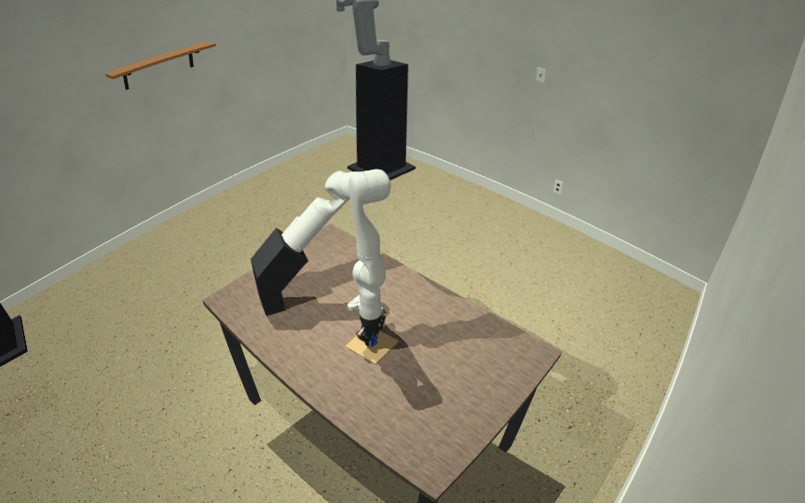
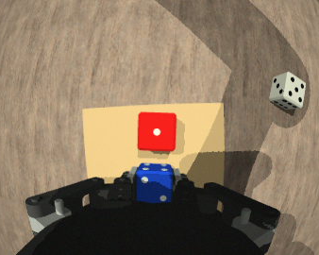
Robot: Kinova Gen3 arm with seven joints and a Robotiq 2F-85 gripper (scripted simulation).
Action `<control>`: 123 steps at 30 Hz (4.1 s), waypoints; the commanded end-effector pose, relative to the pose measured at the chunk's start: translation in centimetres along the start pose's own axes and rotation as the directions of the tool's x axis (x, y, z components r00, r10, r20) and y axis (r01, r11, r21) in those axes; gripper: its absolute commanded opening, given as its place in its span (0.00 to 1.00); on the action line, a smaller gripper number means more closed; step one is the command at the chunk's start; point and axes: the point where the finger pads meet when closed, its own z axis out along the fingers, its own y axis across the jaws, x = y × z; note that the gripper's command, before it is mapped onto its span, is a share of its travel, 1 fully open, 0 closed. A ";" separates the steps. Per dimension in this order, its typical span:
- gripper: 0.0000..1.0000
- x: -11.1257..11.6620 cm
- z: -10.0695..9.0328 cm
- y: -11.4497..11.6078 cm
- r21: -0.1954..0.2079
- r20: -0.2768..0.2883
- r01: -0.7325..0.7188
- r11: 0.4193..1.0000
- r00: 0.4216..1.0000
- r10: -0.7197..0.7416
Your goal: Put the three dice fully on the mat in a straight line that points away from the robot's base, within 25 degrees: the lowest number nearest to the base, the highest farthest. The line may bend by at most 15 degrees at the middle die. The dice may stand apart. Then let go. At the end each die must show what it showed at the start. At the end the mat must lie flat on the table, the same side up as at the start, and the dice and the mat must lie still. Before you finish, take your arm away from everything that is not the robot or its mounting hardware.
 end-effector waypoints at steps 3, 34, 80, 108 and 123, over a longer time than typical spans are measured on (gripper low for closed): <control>0.26 -0.2 0.1 0.0 0.003 0.004 0.013 1.000 1.000 -0.013; 0.46 -0.2 0.1 0.0 0.003 0.004 0.013 1.000 1.000 -0.013; 0.46 -0.2 -8.5 0.1 0.000 0.002 0.014 1.000 1.000 -0.014; 1.00 -0.4 -8.8 0.1 0.002 0.005 0.019 1.000 1.000 -0.019; 1.00 1.0 -8.6 0.6 0.014 -0.029 0.177 0.984 0.984 -0.177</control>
